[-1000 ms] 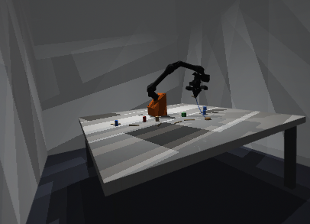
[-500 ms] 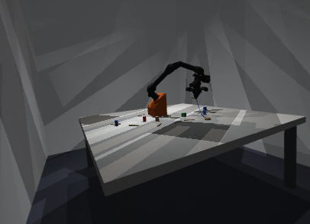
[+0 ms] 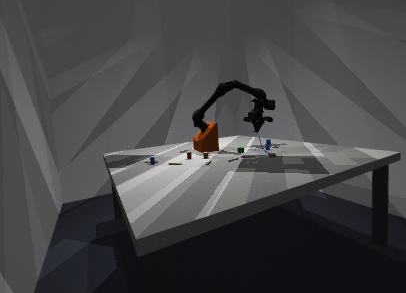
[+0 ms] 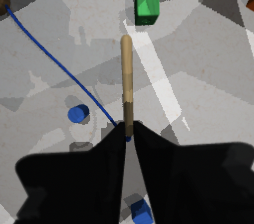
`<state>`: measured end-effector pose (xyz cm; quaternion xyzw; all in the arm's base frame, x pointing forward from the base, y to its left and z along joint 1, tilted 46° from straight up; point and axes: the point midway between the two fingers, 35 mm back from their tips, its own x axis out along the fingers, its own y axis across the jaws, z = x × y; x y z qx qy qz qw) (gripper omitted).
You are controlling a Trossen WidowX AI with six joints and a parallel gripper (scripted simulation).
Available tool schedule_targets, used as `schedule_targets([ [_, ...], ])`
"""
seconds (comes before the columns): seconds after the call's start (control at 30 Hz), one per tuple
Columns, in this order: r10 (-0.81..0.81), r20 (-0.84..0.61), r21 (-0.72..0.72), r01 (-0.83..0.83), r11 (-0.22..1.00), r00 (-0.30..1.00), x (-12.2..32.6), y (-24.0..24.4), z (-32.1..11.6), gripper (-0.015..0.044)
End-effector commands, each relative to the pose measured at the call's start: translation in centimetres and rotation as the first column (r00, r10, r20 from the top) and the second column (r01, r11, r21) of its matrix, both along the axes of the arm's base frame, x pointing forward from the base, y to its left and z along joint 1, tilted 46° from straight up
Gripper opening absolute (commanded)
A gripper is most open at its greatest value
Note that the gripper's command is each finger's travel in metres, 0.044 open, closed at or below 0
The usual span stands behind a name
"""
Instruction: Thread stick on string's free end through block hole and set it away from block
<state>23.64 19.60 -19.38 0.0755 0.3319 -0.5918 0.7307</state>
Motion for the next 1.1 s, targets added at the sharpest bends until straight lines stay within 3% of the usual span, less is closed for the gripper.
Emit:
schedule_targets([
  [0.0, -0.006, -0.013, 0.022, 0.006, 1.0, 1.0, 0.2, -0.5, -0.2, 0.0],
  [1.07, -0.031, -0.06, 0.165, 0.041, 0.985, 0.998, 1.5, -4.3, -2.1, 0.0],
])
